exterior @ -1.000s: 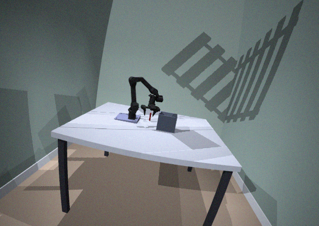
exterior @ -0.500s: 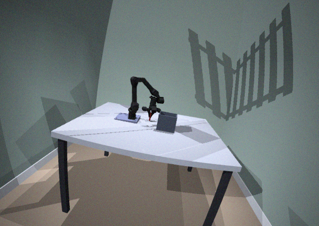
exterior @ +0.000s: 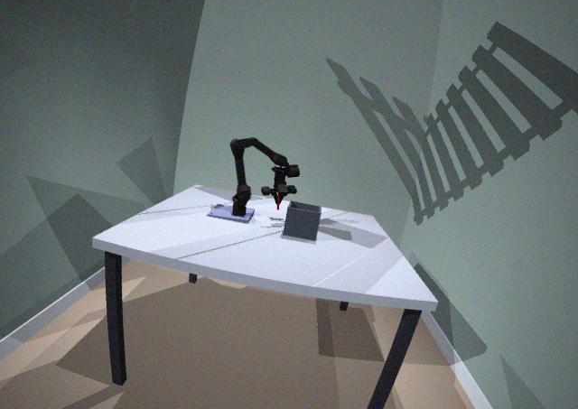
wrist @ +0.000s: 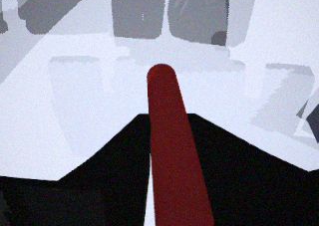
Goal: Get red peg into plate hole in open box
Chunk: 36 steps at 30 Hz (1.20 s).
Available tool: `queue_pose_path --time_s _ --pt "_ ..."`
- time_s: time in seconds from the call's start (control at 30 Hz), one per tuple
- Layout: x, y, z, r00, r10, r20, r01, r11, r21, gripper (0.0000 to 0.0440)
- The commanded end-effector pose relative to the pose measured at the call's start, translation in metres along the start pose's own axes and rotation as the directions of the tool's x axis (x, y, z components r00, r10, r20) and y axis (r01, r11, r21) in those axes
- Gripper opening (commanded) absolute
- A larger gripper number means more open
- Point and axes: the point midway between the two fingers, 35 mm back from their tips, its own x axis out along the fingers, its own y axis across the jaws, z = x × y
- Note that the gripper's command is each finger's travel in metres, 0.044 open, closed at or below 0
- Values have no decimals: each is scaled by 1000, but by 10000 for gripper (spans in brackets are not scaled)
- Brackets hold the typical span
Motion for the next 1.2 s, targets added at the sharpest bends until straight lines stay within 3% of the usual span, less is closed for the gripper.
queue_pose_path --time_s 0.0,0.63,1.17 --pt "-15 7 -1 999 44 -10 -44 999 -9 0" --pt "-108 32 39 967 234 105 -230 972 -47 0" --pt "-130 32 96 957 192 219 -199 980 12 0"
